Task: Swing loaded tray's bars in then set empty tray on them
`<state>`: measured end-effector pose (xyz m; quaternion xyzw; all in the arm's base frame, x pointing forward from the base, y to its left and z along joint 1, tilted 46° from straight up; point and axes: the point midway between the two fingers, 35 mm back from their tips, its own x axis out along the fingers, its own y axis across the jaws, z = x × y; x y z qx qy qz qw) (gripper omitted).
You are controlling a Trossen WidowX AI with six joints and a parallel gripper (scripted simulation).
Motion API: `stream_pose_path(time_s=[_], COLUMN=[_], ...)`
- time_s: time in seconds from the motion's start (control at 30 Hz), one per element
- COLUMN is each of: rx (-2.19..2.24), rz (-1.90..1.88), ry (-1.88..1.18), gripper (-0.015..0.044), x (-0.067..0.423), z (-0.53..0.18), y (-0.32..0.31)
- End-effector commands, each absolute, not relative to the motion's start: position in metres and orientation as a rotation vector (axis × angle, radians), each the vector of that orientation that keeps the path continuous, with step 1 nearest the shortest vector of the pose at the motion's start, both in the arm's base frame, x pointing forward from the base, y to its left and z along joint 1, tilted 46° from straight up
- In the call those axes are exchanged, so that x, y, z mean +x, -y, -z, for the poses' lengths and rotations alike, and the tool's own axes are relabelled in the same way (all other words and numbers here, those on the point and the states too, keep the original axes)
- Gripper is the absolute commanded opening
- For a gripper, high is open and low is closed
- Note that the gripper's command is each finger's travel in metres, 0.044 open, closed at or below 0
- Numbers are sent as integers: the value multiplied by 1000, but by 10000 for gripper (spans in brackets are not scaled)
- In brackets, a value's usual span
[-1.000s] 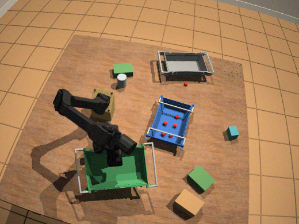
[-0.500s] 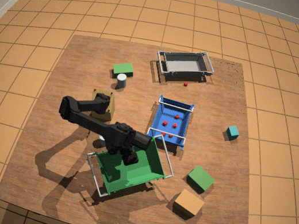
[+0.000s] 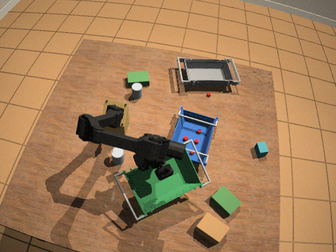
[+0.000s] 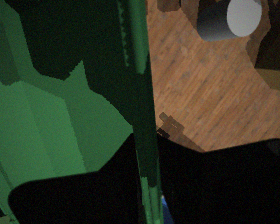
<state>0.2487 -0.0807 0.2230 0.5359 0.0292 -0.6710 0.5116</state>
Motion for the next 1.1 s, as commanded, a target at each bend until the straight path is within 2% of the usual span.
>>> stream_pose_path(time_s=[0.0, 1.07], rx=[1268, 953], rz=[1590, 1496], ry=[-109, -398], gripper=[0, 0], x=[261, 313], z=[-219, -146], y=[68, -34])
